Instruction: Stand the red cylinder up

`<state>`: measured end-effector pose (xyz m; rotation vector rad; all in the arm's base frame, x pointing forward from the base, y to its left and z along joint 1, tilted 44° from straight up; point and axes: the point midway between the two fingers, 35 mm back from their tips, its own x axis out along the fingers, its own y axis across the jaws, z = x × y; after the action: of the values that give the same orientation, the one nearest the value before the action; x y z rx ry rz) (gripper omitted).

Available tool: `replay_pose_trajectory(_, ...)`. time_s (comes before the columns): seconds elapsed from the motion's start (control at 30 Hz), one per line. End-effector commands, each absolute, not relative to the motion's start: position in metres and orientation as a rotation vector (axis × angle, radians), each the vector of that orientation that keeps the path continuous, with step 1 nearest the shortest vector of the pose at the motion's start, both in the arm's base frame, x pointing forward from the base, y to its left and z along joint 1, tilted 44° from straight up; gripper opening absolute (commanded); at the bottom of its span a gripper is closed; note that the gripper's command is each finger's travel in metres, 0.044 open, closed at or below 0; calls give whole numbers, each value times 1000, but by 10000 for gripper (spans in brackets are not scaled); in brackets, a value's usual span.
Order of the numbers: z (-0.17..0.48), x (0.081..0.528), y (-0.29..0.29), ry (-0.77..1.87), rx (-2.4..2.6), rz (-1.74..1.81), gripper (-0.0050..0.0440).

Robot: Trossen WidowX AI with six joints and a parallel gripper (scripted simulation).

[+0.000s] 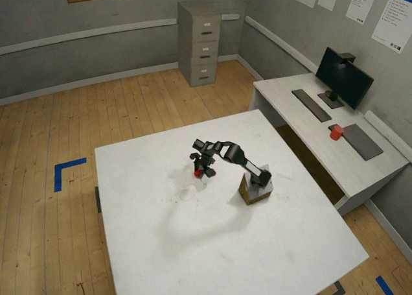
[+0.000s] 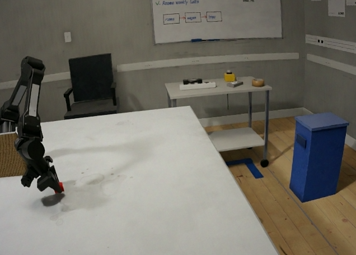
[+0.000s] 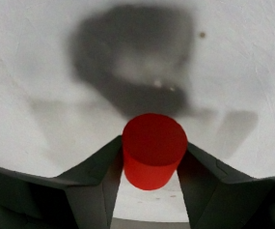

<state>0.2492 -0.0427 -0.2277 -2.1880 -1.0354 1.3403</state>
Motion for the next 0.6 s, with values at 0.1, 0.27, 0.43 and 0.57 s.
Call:
replay_pose_trajectory(0.1, -228, 256, -48, -1417, -2239, 1200, 125)
replay_pose_trajectory(0.27, -229, 256, -47, -1659, -2263, 1103, 125)
replay_pose_trajectory(0.43, -230, 257, -48, -1769, -2271, 1047, 125)
replay_pose_trajectory(0.57, -230, 257, -48, -1776, -2274, 1040, 125)
